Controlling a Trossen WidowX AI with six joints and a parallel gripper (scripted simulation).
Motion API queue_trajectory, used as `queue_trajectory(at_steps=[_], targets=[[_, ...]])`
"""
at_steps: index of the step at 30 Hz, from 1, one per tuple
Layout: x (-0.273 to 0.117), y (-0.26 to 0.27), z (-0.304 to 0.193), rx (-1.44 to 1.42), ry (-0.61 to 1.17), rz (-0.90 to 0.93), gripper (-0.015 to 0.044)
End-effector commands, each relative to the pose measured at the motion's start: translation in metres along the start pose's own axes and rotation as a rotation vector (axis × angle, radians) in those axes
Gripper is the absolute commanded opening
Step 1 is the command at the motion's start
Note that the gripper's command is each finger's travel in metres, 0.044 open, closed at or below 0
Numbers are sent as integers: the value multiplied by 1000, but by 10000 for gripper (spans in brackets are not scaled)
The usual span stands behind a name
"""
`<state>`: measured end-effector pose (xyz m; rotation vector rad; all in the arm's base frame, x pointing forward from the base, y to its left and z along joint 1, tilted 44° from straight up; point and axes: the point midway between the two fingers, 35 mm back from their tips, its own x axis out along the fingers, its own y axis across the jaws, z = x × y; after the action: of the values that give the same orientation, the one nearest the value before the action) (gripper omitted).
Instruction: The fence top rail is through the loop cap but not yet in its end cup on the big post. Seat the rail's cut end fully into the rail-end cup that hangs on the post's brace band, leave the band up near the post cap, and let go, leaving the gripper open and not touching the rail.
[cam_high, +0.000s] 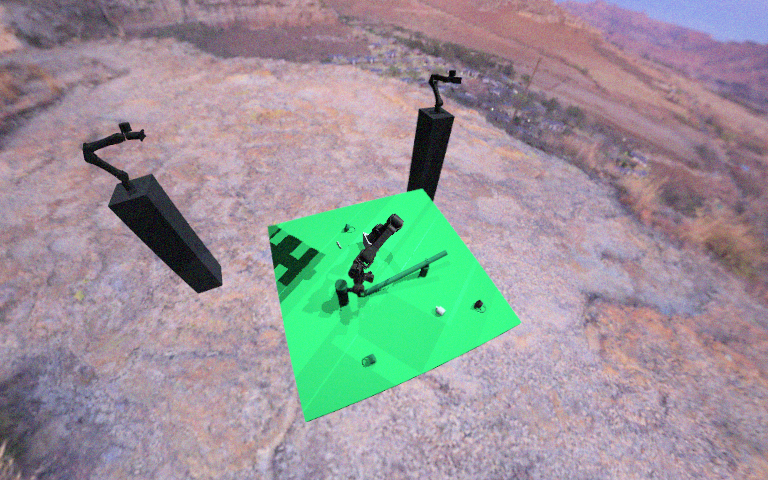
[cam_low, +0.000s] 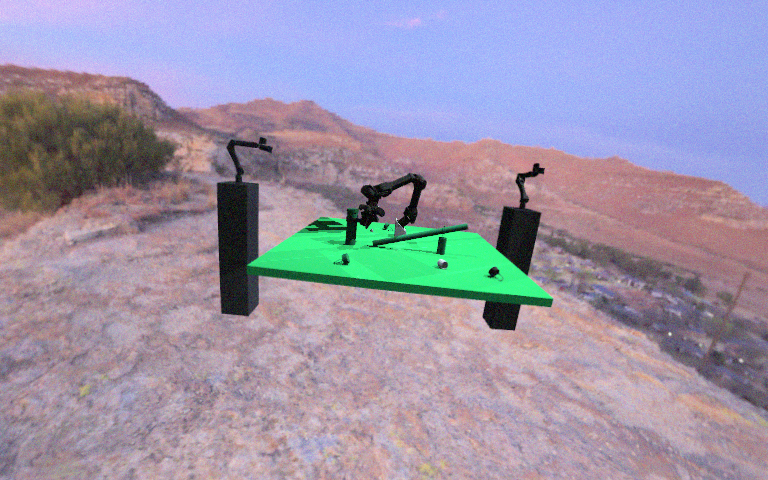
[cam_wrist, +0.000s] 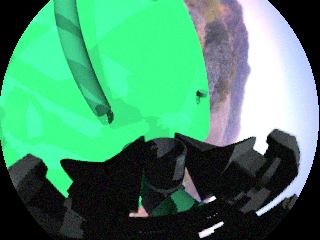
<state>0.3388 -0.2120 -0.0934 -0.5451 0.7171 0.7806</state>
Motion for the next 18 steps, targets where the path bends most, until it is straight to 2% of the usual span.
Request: queue_trajectory(at_steps=[1,18], targets=[[-2,3,-1,-23,-12,-1,0],[-8,12,-2,-122,-68,-1,0]])
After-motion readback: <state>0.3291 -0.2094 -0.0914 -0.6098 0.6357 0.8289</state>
